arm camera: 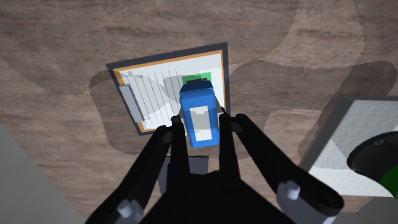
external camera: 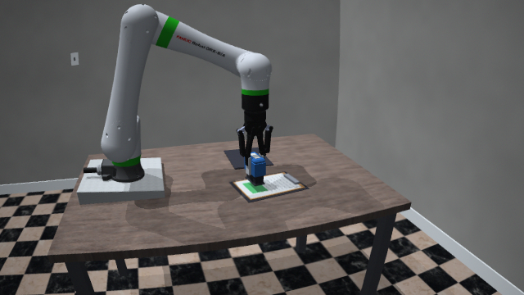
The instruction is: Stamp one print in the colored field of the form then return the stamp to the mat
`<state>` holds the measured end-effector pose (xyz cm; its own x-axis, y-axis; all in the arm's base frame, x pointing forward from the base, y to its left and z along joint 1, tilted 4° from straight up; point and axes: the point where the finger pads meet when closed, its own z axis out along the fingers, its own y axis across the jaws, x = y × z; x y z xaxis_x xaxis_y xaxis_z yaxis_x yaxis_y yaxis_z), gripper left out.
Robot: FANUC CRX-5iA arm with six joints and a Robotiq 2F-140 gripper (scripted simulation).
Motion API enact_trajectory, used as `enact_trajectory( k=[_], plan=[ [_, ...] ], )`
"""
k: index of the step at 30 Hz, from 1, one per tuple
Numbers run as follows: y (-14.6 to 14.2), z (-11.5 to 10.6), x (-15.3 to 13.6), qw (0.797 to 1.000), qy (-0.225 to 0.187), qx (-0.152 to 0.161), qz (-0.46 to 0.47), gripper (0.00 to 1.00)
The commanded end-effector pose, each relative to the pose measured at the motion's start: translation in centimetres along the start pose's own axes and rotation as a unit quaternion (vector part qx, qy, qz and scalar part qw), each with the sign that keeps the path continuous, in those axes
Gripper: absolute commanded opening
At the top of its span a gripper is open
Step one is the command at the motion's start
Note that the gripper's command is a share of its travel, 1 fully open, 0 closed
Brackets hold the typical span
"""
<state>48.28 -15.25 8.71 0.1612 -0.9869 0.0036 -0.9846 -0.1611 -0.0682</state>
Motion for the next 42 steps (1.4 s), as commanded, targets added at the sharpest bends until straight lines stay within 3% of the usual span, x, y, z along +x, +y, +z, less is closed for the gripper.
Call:
enact_trajectory(
  k=[1, 10, 26, 42],
  plan=[
    [0.0, 0.6, 0.0, 1.000, 0.000, 0.000, 0.000, 0.16],
    [0.0, 2.2, 0.0, 1.000, 0.000, 0.000, 0.000, 0.16],
    [0.0, 2.5, 0.0, 1.000, 0.000, 0.000, 0.000, 0.16],
    [0.0, 4.8, 0.0, 1.000, 0.000, 0.000, 0.000, 0.16]
  ],
)
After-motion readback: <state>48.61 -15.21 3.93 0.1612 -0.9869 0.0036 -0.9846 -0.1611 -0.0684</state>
